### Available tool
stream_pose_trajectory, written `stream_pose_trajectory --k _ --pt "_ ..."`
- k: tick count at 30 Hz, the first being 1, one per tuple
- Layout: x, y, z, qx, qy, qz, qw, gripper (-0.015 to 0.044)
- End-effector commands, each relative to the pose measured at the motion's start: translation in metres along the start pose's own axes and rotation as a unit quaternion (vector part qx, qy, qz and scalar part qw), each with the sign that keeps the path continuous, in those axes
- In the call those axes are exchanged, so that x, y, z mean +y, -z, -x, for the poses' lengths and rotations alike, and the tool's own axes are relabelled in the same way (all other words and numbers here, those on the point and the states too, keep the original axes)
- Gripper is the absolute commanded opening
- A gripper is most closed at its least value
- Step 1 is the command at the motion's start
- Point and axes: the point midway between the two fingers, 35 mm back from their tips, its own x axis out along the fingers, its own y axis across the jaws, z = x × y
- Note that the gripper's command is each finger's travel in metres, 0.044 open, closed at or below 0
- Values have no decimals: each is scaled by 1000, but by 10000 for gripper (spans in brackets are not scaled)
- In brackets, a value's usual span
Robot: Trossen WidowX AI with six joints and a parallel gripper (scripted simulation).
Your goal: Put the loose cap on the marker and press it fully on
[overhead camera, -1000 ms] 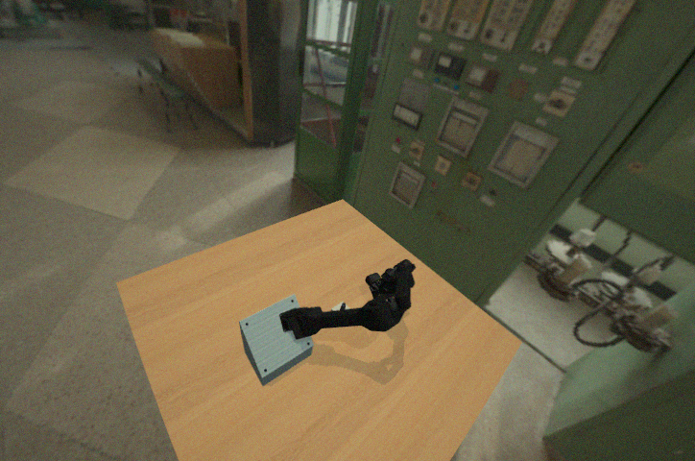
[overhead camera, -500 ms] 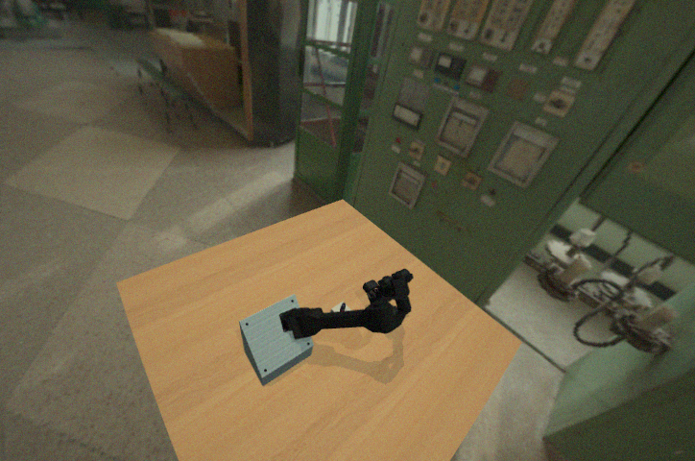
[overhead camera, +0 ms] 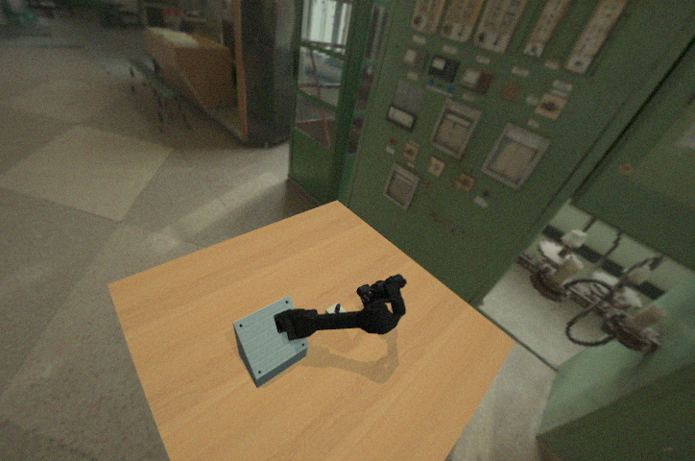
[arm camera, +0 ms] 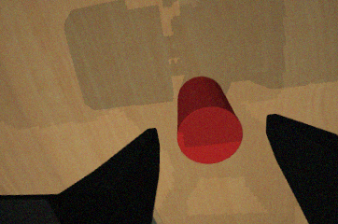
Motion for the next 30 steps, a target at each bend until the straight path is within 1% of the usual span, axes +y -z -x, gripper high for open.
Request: stream_pose_trajectory --k 1,19,22,30 --pt "2 1 -7 2 -1 3 1000 253" --pt "1 2 -34 2 0 4 1000 253" --pt "1 2 -34 2 0 4 1000 174" --pt "0 2 -34 2 0 4 1000 121"
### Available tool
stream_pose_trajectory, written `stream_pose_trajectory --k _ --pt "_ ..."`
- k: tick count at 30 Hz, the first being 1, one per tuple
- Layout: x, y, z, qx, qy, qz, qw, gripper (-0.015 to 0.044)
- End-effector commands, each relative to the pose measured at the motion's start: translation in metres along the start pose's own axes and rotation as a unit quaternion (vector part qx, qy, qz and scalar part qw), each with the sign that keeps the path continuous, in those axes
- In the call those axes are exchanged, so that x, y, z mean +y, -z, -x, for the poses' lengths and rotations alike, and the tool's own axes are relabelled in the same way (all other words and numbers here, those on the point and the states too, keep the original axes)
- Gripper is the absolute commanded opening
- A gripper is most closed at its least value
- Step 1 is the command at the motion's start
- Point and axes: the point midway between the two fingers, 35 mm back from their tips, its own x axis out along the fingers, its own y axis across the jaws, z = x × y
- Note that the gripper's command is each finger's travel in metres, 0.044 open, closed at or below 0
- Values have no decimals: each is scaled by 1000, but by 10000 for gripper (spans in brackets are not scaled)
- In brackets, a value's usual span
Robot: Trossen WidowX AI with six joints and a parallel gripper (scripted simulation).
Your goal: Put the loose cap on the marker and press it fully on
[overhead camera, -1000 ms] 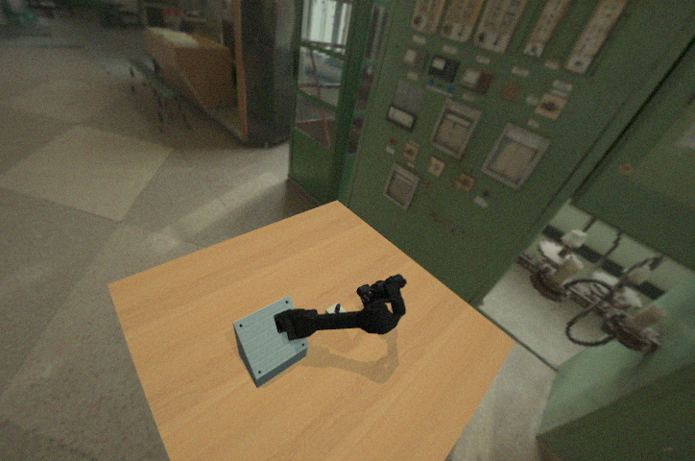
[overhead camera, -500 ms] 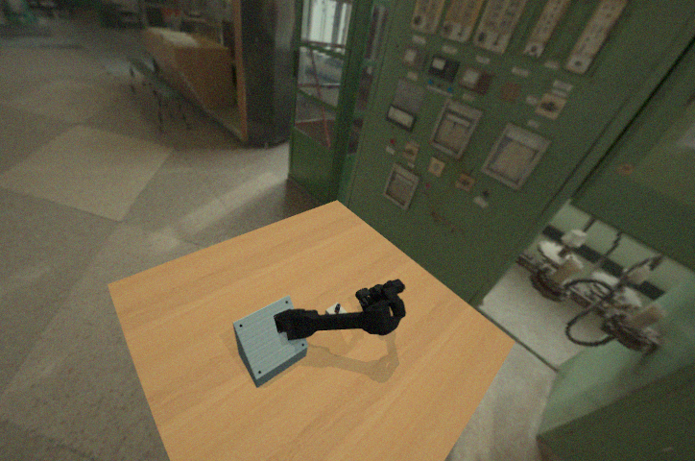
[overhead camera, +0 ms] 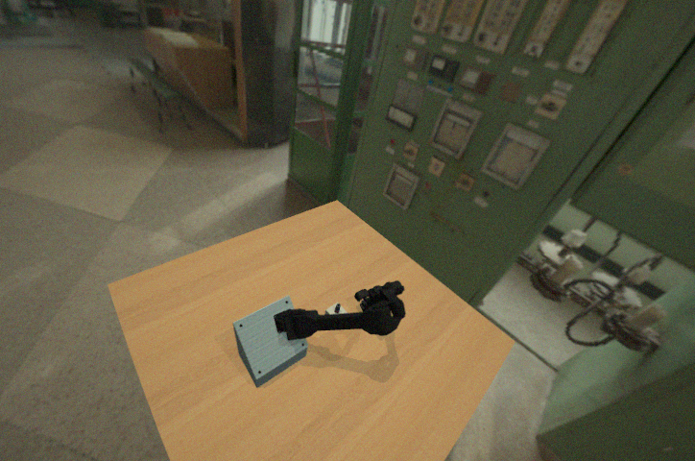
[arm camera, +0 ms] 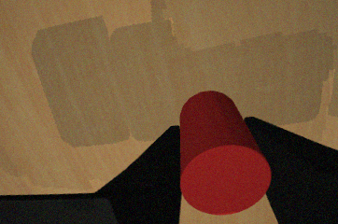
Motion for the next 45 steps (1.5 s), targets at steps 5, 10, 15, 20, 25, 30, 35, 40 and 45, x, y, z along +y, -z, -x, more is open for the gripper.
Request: stream_pose_trajectory --k 5,10,15,20,25,30,35,40,45 --pt "0 -1 4 -1 -2 1 1000 29" --pt "1 -1 20 -1 -3 1 1000 0" --pt "1 -1 36 -1 -3 1 1000 0" --pt "0 -1 52 -1 -3 1 1000 0" --pt "1 0 60 -1 -3 1 1000 0" --pt "16 11 69 -1 -8 1 1000 0" --pt "32 26 78 0 -11 2 1000 0" --pt "46 41 87 0 -13 3 1000 0" --pt "58 57 94 1 -14 3 1000 0"
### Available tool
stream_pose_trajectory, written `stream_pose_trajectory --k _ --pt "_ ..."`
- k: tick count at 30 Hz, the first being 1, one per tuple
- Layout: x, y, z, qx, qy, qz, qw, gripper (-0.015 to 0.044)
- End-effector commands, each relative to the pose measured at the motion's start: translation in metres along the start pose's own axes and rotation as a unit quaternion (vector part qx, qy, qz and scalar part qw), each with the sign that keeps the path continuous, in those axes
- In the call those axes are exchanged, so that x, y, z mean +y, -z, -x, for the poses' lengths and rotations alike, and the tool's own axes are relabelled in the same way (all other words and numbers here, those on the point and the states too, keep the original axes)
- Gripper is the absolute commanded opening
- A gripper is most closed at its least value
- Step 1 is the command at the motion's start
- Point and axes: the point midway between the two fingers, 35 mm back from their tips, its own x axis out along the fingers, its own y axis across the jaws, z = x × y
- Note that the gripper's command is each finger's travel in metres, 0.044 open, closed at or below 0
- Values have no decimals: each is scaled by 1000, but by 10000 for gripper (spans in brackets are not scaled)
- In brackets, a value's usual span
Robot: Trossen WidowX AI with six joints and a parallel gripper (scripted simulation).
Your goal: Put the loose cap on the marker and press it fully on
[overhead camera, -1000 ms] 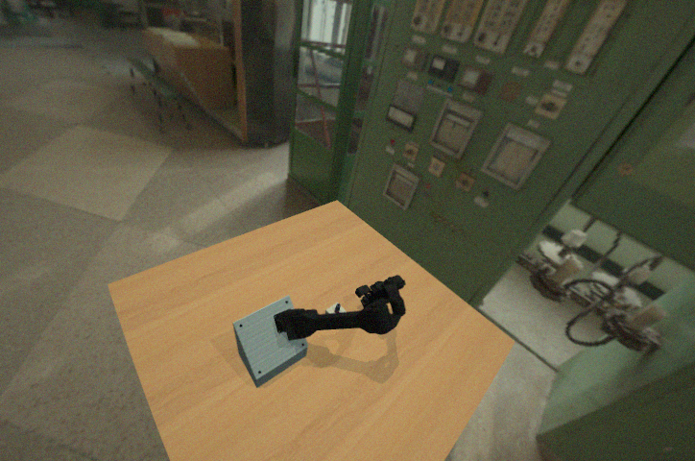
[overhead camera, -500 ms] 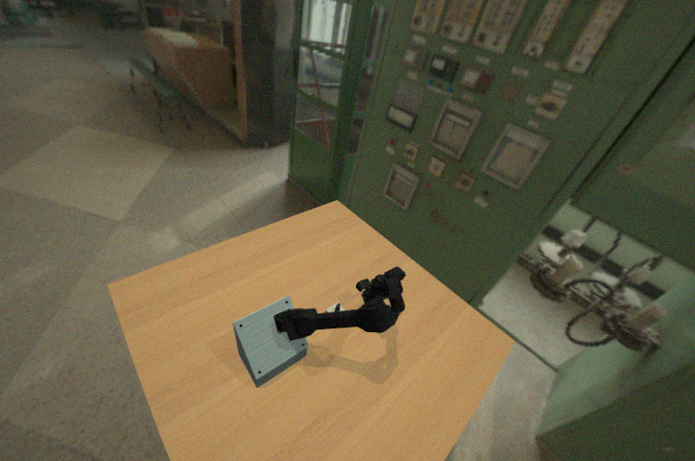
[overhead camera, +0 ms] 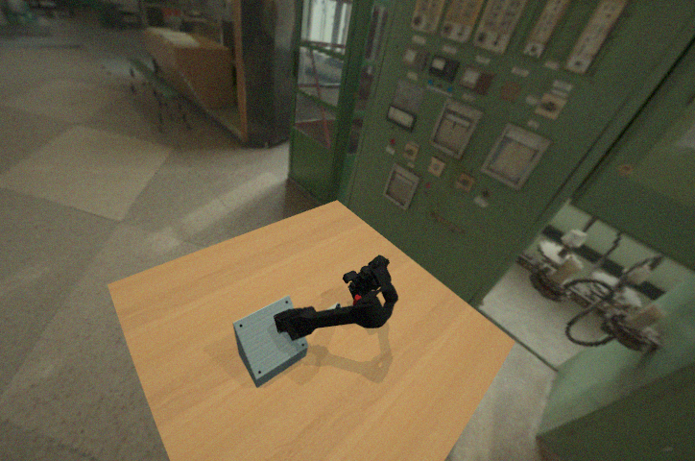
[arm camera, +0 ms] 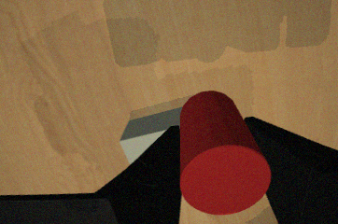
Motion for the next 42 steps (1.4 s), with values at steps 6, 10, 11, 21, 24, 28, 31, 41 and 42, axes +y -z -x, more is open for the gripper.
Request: stream_pose_trajectory --k 6,10,11,21,24,28,31,41,42 --pt "19 30 11 3 -1 0 1000 0" --pt "26 44 16 3 1 0 1000 0" --pt "28 47 17 3 2 0 1000 0" --pt "35 67 19 3 6 0 1000 0" --pt "35 67 16 3 6 0 1000 0" --pt "35 67 14 3 6 0 1000 0" --pt "35 66 9 3 6 0 1000 0" --pt "35 66 -7 3 6 0 1000 0" --pt "35 66 -9 3 6 0 1000 0"
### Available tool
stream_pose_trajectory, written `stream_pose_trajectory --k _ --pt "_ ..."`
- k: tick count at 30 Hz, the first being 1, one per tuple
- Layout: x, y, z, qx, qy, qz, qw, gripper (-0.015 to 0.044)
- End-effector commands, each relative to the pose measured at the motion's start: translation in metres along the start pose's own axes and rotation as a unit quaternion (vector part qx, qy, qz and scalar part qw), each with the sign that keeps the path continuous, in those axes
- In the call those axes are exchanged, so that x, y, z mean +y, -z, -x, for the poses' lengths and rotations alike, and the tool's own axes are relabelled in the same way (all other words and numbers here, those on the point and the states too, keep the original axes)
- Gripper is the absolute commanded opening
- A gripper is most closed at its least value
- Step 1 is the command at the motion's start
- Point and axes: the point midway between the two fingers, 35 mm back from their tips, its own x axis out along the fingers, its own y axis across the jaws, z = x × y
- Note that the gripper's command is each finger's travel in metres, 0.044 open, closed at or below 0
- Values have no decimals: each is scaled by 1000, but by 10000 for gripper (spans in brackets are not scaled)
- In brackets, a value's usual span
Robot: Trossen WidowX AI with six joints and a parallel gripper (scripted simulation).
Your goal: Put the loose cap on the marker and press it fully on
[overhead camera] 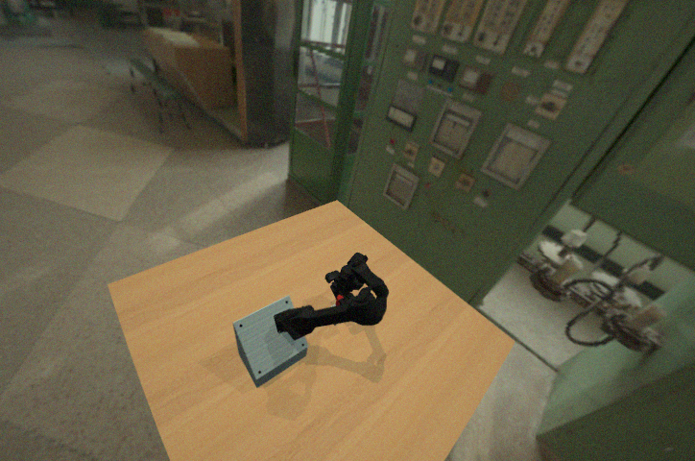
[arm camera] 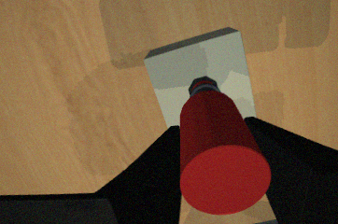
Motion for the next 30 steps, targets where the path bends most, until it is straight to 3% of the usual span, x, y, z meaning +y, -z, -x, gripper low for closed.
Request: stream_pose_trajectory --k 1,25,30 --pt "0 1 -7 0 3 3 1000 0" --pt "-2 3 -33 1 4 3 1000 0" --pt "-1 2 -32 1 3 1 1000 131"
